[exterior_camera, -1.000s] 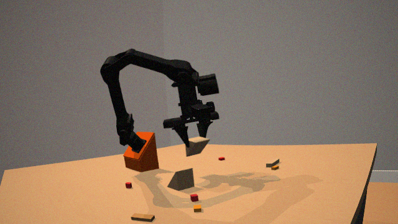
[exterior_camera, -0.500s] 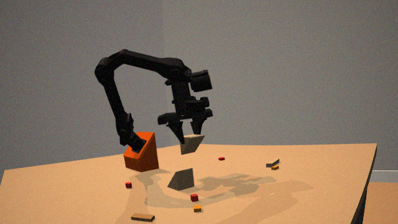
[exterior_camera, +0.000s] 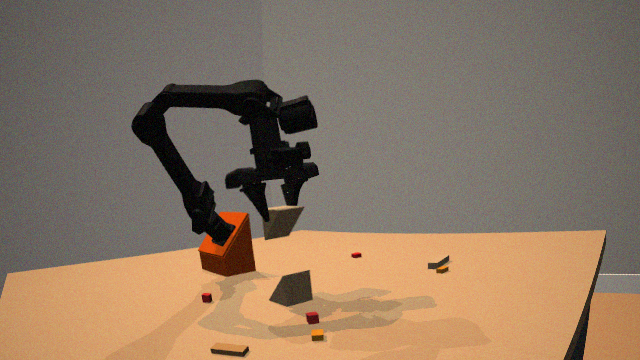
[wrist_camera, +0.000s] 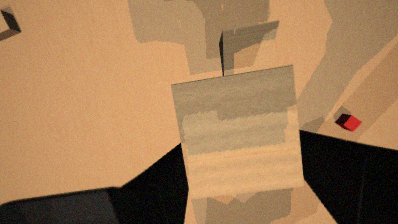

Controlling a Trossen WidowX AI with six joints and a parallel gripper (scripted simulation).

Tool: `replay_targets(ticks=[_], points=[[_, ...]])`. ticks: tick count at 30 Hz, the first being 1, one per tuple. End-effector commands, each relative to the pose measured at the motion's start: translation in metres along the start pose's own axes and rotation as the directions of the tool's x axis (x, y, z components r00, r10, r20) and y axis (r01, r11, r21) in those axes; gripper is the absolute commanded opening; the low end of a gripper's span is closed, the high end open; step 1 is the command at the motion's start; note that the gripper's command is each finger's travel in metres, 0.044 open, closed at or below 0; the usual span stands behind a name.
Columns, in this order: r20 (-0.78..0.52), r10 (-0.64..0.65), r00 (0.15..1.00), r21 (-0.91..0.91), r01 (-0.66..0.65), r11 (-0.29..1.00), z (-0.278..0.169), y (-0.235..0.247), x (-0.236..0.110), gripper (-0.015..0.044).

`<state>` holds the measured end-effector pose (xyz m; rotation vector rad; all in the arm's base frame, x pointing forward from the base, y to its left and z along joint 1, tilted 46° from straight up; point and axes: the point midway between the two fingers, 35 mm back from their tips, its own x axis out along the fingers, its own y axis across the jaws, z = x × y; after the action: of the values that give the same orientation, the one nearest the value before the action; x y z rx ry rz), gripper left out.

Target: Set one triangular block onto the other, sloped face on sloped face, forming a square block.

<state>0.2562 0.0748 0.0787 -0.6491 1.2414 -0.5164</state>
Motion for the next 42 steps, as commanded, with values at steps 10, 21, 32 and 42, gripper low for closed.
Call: replay_targets(ticks=[10, 21, 32, 42], points=[[0.007, -0.004, 1.000, 0.002, 0.004, 1.000, 0.002, -0.039, -0.015, 0.0000], [0.005, 0.003, 1.000, 0.004, -0.003, 1.000, 0.014, -0.039, 0.031, 0.0000], [0.011, -0.007, 1.000, 0.004, 0.007, 1.000, 0.021, -0.042, 0.067, 0.0000], [0.011, -0.008, 1.000, 0.004, 0.008, 1.000, 0.025, -0.042, 0.091, 0.0000]])
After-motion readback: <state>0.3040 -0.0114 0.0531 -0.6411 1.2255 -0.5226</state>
